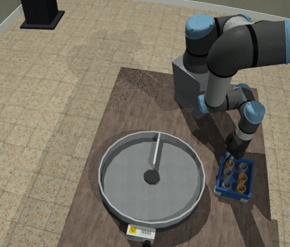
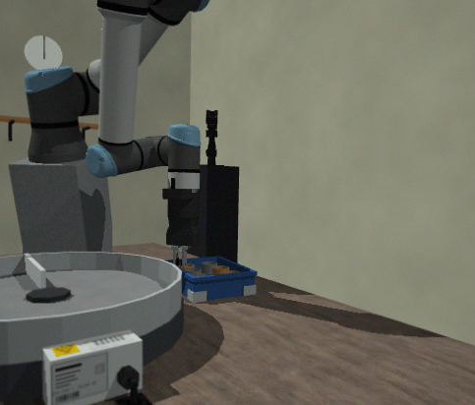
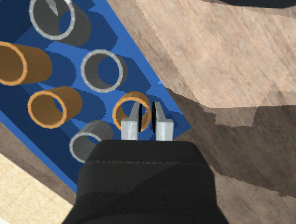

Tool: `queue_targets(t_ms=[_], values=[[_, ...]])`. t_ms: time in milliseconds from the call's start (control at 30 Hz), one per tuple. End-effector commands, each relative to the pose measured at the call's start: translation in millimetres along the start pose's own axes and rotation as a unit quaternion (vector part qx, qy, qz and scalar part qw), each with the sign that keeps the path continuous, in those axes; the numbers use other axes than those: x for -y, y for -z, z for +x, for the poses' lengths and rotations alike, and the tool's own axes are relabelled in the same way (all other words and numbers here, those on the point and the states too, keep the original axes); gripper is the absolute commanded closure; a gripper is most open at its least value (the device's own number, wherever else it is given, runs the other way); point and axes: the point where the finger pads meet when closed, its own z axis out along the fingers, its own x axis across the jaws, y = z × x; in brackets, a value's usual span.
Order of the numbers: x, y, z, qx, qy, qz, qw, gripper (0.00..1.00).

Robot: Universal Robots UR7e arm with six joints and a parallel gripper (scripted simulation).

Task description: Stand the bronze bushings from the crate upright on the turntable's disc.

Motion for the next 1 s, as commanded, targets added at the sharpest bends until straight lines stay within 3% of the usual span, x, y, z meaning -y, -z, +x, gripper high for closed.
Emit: queue_targets(t_ms=[0,400,433,967], values=[[0.2,0.4,-0.4,0.001,0.0,0.0,1.0,0.64],[0.2,0.4,-0.4,0.001,0.0,0.0,1.0,0.64],[0.2,0.4,-0.4,0.001,0.0,0.0,1.0,1.0],[0.2,0.4,-0.4,0.001,0.0,0.0,1.0,1.0]])
